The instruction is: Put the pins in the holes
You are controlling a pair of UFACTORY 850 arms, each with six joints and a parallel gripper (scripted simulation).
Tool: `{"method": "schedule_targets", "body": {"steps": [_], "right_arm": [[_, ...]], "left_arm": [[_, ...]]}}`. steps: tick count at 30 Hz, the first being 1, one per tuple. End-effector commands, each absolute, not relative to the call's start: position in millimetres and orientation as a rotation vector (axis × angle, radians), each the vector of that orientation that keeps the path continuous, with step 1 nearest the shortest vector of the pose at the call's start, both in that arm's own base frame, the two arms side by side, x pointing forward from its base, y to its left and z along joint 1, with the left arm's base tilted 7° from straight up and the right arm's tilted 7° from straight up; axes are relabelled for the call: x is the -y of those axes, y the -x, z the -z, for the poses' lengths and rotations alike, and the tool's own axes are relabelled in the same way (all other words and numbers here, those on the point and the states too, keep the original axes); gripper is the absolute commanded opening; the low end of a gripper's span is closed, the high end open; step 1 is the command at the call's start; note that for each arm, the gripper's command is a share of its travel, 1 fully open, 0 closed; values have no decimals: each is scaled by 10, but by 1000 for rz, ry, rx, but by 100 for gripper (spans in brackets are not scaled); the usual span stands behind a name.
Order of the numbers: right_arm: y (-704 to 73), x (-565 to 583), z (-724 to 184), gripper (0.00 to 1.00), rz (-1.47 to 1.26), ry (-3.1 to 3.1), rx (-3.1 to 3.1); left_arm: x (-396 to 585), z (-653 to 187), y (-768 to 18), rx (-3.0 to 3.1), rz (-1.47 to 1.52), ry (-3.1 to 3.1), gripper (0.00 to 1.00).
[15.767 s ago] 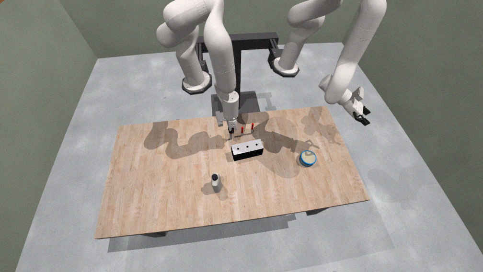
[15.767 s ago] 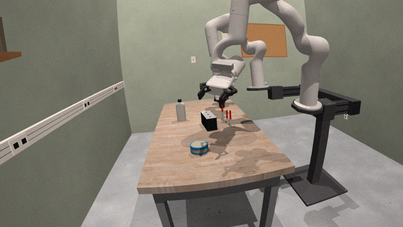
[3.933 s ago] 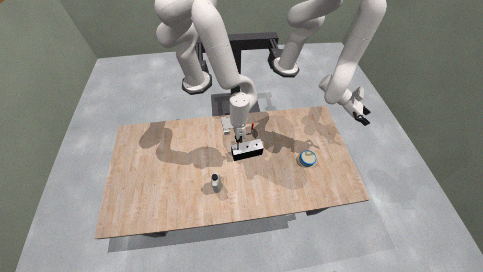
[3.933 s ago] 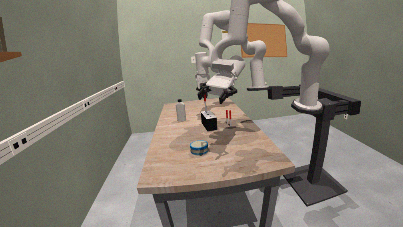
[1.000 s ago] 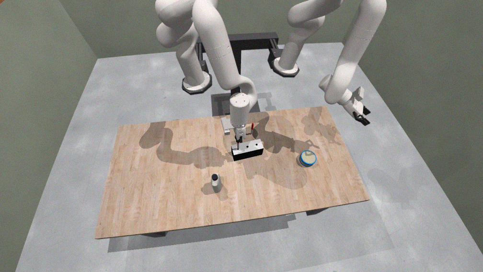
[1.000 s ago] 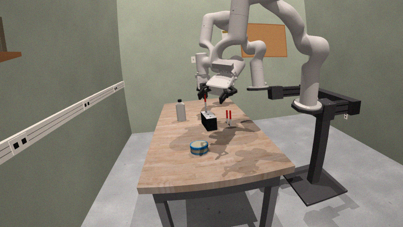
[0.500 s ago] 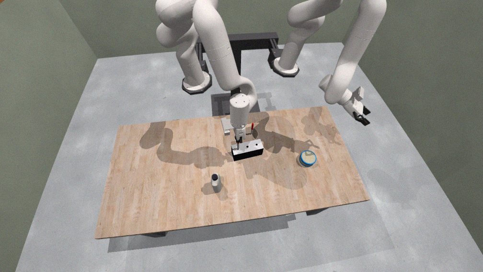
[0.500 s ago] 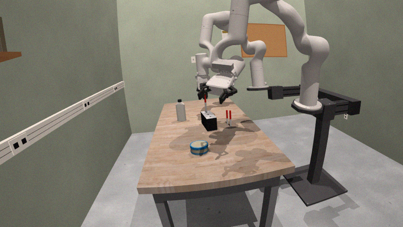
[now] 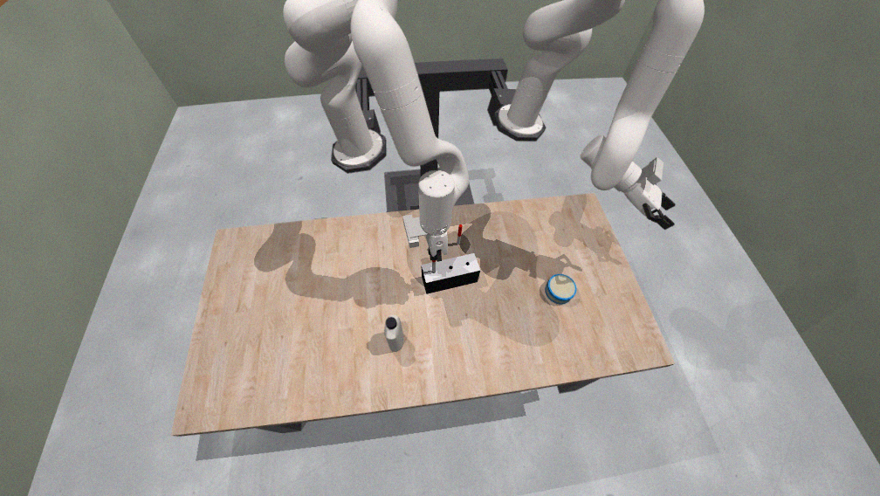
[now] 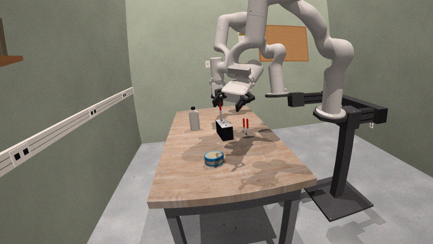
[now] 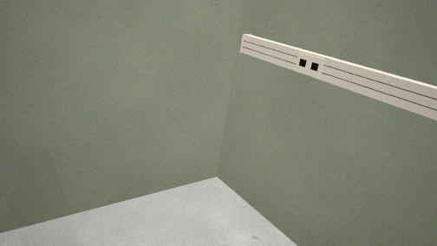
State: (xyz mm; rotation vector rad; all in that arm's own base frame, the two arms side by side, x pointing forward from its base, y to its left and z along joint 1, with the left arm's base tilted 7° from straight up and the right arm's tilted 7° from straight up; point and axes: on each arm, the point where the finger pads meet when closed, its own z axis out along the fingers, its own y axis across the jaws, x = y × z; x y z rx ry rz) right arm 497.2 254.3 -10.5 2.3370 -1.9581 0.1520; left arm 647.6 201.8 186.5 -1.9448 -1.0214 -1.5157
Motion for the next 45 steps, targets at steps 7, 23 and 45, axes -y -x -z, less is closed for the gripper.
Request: {"method": "schedule_targets", "body": {"steps": [7,23,45], "right_arm": [[-4985,-2548,97,0,-153,-2338,1959],[-4966,-2542,137,0,-152,-2339,1960],[-4968,-2542,137,0,-153,-2338,1959]], "left_arm": [[-2018,-1876,-6482,1022,1518,1943,100],[-2018,-1876,-6482,1022,1518,1943,100],[-2018,-1876,-6482,1022,1518,1943,100]]}}
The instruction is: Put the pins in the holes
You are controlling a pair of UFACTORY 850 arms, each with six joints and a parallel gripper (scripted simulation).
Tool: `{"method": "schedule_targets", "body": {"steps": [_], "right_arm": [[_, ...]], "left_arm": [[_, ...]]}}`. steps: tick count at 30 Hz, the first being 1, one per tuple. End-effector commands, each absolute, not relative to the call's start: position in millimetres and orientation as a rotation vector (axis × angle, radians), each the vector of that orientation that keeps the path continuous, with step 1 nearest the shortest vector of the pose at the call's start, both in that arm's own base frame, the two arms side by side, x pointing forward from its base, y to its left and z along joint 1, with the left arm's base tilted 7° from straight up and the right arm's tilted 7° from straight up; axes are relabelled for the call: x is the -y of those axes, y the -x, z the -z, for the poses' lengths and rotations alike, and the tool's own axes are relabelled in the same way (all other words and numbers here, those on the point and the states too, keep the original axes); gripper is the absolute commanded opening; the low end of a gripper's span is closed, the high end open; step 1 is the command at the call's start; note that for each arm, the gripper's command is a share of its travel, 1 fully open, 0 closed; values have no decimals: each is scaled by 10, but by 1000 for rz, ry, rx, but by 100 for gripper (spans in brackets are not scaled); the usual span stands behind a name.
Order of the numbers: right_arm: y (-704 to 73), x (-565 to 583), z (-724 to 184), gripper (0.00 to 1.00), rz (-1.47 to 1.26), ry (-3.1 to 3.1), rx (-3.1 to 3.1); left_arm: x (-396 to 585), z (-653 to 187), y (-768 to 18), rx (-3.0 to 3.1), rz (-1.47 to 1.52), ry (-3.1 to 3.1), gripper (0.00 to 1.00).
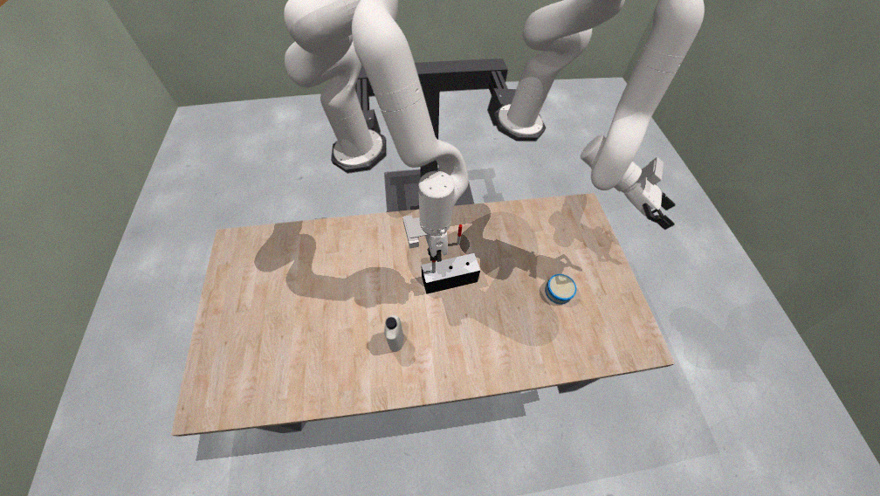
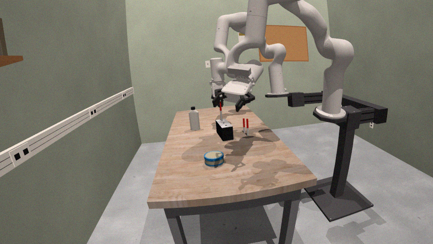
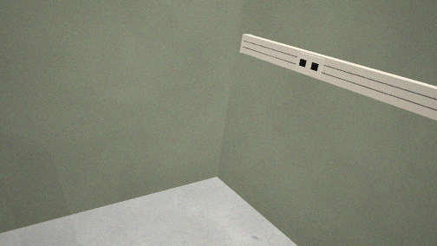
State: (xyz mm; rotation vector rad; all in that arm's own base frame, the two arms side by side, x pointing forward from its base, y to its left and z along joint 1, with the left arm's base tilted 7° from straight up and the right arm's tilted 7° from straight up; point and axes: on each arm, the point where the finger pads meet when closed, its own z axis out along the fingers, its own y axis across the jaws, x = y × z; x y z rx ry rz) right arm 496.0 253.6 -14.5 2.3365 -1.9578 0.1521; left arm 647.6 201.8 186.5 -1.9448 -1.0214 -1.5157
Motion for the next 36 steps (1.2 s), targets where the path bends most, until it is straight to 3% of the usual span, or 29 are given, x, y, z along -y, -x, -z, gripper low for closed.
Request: {"method": "schedule_targets", "body": {"steps": [1,36], "right_arm": [[-4968,-2542,137,0,-153,-2338,1959],[-4961,-2536,176,0,-153,-2338,1959]], "left_arm": [[-2018,-1876,-6482,1022,1518,1943,100],[-2018,-1876,-6482,1022,1518,1943,100]]}}
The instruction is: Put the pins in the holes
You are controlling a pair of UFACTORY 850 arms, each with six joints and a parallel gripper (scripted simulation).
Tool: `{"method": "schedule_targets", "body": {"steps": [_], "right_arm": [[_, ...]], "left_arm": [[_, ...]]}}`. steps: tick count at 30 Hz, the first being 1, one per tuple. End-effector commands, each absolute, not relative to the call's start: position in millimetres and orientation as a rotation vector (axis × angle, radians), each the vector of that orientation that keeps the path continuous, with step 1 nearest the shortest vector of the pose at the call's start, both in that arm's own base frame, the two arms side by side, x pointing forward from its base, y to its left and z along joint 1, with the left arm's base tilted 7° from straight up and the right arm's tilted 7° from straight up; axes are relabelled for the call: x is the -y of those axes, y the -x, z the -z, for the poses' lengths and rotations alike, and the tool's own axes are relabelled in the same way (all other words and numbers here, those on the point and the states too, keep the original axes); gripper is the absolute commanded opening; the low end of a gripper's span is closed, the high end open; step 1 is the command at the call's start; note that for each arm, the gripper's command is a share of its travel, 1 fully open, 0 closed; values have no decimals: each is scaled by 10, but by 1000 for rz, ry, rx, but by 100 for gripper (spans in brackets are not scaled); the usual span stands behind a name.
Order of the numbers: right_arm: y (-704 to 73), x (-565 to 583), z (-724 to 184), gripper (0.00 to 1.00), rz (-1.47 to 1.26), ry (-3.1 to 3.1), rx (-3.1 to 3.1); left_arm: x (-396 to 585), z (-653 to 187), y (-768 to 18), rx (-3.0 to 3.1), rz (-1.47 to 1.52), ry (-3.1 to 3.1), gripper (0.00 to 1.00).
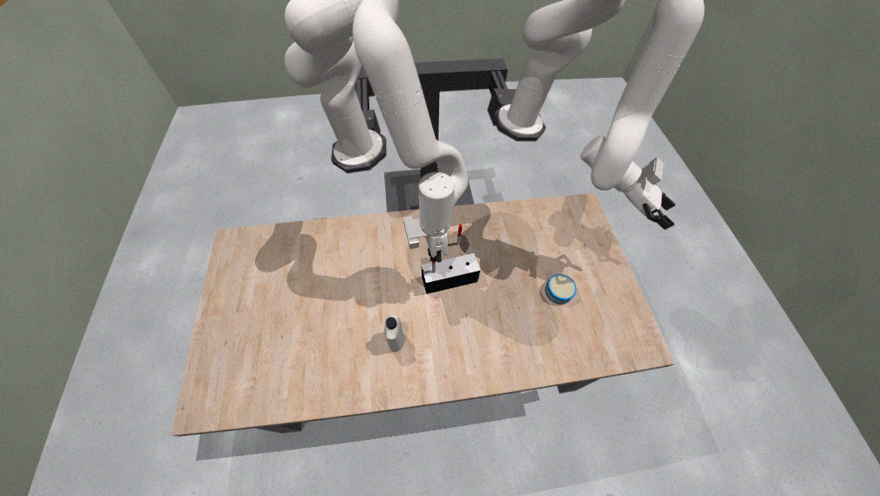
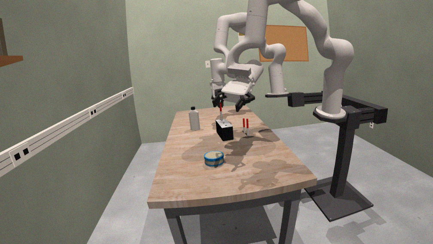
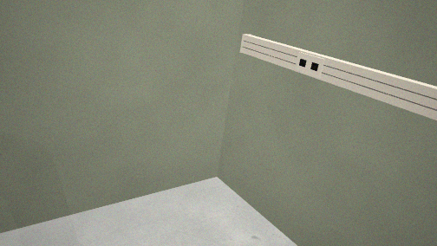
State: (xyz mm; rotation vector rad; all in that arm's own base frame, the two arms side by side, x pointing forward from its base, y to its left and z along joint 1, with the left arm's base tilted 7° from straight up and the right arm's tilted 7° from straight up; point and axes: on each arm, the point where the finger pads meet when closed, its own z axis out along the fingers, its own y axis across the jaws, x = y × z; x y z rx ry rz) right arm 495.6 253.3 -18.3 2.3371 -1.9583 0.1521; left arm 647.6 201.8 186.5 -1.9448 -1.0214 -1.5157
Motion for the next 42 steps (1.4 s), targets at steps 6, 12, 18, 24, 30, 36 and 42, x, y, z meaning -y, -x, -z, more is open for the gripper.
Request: {"method": "schedule_targets", "body": {"steps": [6,12,18,24,30,36,42], "right_arm": [[-4966,-2532,215,0,-151,-2339,1960],[-4966,-2532,215,0,-151,-2339,1960],[-4966,-2532,215,0,-151,-2339,1960],[-4969,-2531,215,0,-153,-2338,1959],[-4969,-2531,215,0,-153,-2338,1959],[-4973,-2541,226,0,-154,-2338,1959],[-4975,-2542,257,0,-154,-2338,1959]], "left_arm": [[-2018,-1876,-6482,1022,1518,1943,100],[-2018,-1876,-6482,1022,1518,1943,100],[-2018,-1876,-6482,1022,1518,1943,100],[-2018,-1876,-6482,1022,1518,1943,100],[-2018,-1876,-6482,1022,1518,1943,100],[-2018,-1876,-6482,1022,1518,1943,100],[-2018,-1876,-6482,1022,1518,1943,100]]}}
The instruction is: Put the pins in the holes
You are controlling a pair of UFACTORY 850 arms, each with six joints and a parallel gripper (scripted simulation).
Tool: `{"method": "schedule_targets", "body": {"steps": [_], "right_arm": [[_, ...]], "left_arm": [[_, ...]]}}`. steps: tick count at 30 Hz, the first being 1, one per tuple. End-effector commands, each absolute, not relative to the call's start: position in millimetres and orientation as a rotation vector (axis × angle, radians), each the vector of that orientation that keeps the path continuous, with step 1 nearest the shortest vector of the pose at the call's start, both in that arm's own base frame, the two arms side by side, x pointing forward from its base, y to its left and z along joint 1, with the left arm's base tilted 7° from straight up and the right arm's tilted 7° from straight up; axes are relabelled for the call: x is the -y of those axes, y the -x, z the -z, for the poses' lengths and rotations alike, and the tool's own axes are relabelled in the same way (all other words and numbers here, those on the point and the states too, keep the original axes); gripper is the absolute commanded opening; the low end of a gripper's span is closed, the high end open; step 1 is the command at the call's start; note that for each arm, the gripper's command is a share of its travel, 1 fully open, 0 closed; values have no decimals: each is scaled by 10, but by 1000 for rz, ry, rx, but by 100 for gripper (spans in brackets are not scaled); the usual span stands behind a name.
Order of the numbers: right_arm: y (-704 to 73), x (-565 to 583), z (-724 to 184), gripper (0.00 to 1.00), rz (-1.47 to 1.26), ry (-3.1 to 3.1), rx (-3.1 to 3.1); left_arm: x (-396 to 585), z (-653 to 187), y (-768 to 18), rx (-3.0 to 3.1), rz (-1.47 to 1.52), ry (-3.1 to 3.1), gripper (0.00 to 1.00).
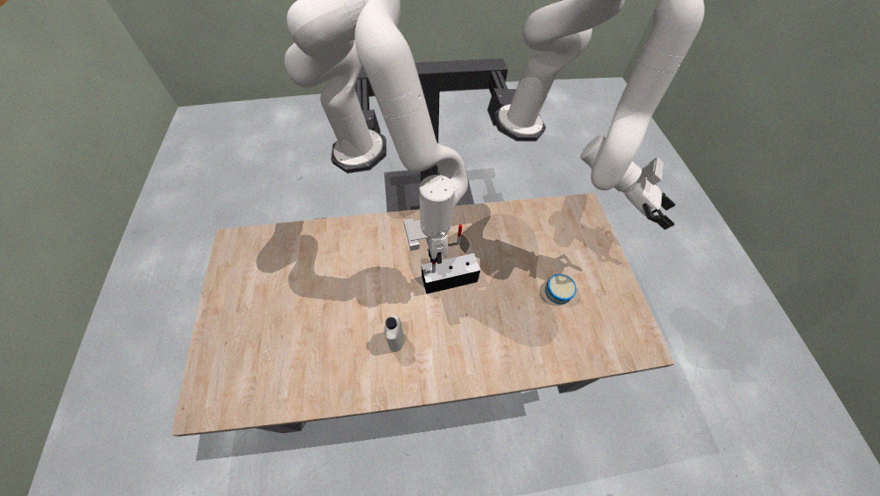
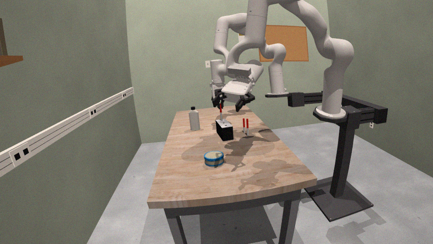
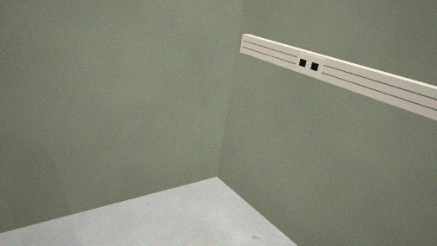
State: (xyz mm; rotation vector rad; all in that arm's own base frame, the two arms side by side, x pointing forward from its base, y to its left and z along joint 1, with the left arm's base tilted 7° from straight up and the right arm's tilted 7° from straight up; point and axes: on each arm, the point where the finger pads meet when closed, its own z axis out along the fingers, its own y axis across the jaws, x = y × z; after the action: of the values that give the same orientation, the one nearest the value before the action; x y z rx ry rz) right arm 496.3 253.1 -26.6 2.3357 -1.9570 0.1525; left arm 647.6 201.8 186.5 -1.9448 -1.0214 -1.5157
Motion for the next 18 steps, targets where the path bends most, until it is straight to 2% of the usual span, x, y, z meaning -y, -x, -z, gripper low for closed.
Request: {"method": "schedule_targets", "body": {"steps": [1,18], "right_arm": [[-4975,-2542,257,0,-154,-2338,1959],[-4966,-2529,256,0,-152,-2339,1960]], "left_arm": [[-2018,-1876,-6482,1022,1518,1943,100],[-2018,-1876,-6482,1022,1518,1943,100]]}}
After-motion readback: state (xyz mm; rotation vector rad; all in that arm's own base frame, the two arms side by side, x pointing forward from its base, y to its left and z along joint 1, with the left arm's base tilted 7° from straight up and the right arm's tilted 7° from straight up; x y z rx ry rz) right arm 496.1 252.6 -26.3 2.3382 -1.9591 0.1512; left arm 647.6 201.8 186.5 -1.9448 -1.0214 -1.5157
